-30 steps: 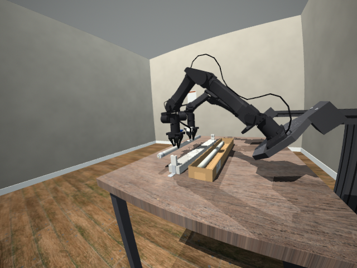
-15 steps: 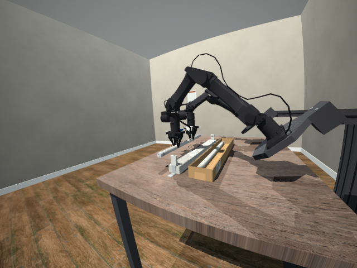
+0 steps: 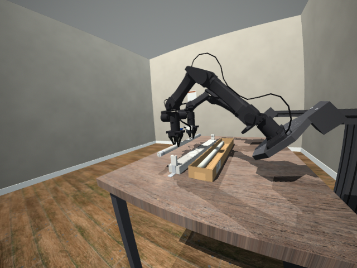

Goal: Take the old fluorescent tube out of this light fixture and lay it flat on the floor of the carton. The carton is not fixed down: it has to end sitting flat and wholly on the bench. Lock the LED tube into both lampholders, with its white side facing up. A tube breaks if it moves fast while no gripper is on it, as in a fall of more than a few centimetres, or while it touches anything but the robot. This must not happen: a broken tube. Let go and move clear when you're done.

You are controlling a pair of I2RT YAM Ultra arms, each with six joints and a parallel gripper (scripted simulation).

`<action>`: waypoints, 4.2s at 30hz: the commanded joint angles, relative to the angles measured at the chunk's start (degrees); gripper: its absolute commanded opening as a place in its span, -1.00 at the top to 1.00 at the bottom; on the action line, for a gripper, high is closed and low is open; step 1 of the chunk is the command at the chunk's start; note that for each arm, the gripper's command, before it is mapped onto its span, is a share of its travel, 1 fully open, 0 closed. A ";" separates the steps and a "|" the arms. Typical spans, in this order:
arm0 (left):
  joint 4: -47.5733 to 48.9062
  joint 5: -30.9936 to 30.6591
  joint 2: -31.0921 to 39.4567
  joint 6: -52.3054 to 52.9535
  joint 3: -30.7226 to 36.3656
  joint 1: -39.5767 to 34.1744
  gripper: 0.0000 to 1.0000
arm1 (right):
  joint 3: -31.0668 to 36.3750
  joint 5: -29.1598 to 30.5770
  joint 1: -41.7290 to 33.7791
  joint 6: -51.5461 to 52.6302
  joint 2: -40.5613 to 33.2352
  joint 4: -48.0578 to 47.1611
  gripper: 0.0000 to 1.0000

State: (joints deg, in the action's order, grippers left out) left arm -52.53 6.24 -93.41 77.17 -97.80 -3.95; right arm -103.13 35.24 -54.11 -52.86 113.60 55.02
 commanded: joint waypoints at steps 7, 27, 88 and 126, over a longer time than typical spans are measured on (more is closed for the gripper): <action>-4.06 0.23 3.62 -0.66 -3.20 -0.99 0.78 | -3.25 0.79 -2.90 1.80 -3.03 3.81 0.78; -3.62 -0.28 4.19 -0.45 -3.51 -1.18 0.78 | -4.21 0.03 -3.40 2.03 -3.39 4.09 0.78; 3.13 2.55 16.04 -1.37 17.15 -4.30 0.78 | 16.43 3.20 -9.42 10.96 -10.95 -2.68 0.78; 6.91 3.60 23.61 -1.59 28.80 -7.25 0.78 | 26.24 3.66 -13.90 16.70 -14.42 -6.78 0.78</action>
State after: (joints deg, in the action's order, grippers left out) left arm -45.95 10.44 -72.01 74.98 -69.25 -10.28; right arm -76.84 39.35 -66.22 -36.23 101.25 49.45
